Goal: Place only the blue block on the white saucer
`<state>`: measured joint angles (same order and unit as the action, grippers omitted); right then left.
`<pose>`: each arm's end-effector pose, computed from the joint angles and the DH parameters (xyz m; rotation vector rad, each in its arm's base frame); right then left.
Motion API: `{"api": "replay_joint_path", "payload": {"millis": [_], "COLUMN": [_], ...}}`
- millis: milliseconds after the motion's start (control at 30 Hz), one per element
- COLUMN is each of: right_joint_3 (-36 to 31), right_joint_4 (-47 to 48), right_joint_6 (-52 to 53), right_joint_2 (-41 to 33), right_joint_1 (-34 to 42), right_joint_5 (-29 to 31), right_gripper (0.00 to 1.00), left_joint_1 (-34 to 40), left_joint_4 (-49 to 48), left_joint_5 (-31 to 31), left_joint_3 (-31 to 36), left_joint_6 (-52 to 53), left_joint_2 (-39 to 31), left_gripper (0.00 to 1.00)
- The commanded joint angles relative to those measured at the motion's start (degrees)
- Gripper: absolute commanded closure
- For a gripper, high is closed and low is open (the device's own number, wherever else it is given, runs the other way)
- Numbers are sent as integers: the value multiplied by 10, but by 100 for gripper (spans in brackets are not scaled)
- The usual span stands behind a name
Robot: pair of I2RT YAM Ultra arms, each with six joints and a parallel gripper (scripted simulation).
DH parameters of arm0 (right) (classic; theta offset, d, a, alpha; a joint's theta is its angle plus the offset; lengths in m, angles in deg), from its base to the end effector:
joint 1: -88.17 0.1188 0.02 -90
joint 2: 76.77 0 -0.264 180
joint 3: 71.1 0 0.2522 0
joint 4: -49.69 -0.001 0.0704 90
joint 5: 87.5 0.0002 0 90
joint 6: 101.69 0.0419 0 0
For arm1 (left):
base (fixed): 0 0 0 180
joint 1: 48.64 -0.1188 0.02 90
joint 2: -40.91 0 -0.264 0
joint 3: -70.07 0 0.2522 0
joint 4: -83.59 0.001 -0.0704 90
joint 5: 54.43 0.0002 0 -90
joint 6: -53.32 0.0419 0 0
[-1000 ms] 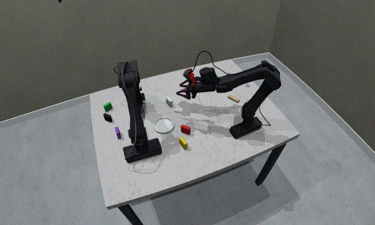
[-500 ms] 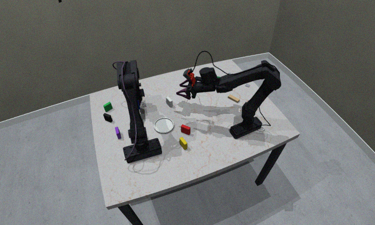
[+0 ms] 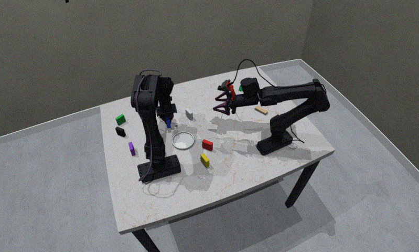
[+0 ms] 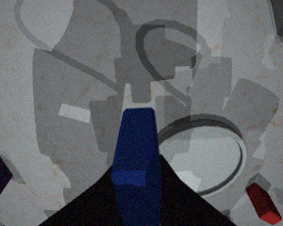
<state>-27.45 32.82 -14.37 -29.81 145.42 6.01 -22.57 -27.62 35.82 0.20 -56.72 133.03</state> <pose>0.1078 0.1647 0.2583 -0.9452 1.7236 0.5752 0.2348 -0.1139 0.1748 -0.1642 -3.1189 -0.0048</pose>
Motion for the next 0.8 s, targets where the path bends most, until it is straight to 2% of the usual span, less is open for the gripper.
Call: {"api": "replay_joint_path", "payload": {"millis": [0,33,367,500,767], "right_joint_3": [-11,-16,-64,-69,-66], "right_joint_4": [-50,-78,-170,-178,-183], "right_joint_6": [3,5,7,9,8], "right_joint_2": [-30,-65,-227,-258,-264], "right_joint_1": [8,16,48,56,58], "right_joint_5": [6,10,14,18,20], "right_gripper": [32,32,32,32,32], "left_joint_1": [10,27,123,126,126], "left_joint_4": [6,5,-40,-32,-32], "left_joint_5": [0,-5,4,3,3], "left_joint_3": [7,14,79,75,75], "left_joint_6": [-47,-64,-134,-130,-131], "left_joint_2": [-24,-34,-56,-57,-57], "left_gripper": [87,87,87,87,87]}}
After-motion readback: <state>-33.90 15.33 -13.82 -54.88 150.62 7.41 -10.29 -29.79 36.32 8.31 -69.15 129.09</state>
